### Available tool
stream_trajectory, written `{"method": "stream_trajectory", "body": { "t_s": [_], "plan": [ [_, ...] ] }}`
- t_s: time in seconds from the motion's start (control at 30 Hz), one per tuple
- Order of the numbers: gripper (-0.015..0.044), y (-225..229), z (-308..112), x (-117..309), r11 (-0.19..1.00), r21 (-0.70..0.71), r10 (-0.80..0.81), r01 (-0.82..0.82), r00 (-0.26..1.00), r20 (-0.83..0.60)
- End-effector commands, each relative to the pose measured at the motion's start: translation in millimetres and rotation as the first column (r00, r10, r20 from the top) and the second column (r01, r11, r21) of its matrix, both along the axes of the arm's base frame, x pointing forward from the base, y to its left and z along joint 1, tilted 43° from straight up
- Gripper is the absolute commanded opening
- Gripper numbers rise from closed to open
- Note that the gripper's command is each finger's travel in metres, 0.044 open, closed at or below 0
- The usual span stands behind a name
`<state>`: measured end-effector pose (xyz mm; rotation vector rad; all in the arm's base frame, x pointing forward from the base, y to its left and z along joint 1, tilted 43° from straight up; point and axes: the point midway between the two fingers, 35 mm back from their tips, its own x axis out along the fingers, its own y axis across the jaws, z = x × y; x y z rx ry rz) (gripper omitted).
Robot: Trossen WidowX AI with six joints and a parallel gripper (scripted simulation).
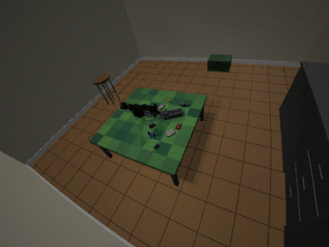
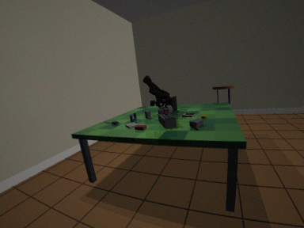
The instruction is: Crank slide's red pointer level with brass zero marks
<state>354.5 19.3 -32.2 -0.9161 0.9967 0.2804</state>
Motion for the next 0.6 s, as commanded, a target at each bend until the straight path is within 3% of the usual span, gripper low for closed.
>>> {"method": "stream_trajectory", "body": {
  "t_s": [0.0, 0.57],
  "plan": [
    [0.0, -4.0, 6.6, 5.0, 1.0, -0.005, -0.011, 0.011, 1.0, 0.024],
    [0.0, -5.0, 7.2, 5.8, 1.0, -0.005, -0.011, 0.011, 1.0, 0.024]
  ]
}}
